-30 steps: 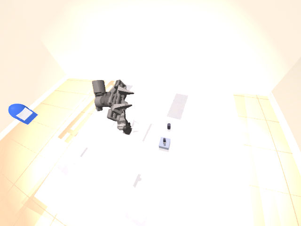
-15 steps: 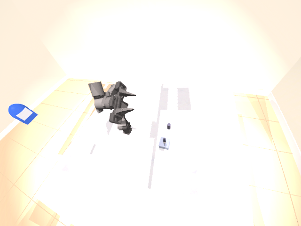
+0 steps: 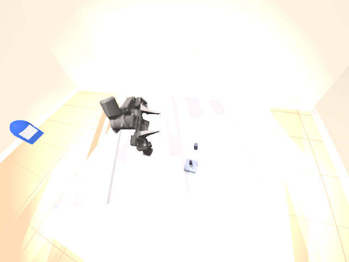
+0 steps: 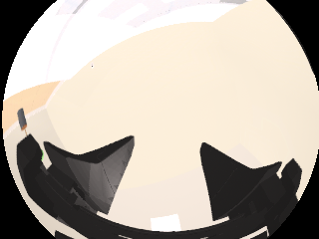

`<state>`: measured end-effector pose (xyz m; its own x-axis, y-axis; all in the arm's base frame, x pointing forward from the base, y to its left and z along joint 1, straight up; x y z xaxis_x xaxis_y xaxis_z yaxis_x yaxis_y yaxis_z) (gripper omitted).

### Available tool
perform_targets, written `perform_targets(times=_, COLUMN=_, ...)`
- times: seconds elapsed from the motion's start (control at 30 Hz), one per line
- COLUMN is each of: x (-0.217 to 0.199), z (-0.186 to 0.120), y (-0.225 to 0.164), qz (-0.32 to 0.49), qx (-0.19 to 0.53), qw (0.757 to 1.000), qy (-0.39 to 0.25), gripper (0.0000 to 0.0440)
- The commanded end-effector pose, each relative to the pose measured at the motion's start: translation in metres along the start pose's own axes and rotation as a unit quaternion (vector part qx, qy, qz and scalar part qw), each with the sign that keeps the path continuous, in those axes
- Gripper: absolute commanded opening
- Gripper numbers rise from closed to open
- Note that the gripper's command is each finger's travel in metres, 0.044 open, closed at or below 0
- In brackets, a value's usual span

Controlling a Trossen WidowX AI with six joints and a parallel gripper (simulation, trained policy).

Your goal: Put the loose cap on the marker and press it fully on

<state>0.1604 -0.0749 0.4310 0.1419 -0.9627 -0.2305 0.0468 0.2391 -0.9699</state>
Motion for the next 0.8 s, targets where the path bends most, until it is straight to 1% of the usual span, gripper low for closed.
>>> perform_targets(times=0.0, x=0.005, z=0.004, y=0.001, qz=0.009, qx=-0.008, qw=1.0, qy=0.001, gripper=0.0316)
perform_targets(times=0.77, x=0.025, z=0.023, y=0.017, qz=0.064, qx=-0.068, qw=0.996, qy=-0.003, gripper=0.0312)
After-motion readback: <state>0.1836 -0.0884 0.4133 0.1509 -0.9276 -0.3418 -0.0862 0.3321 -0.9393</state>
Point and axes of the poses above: the point midway between the two fingers, 35 mm back from their tips, its own z axis out along the fingers, its own x axis across the jaws, y = z × x, the point moved 3 cm from there along -z, back along the fingers, and after that the axes turned 14 degrees about -z, right-handed, at the moved point
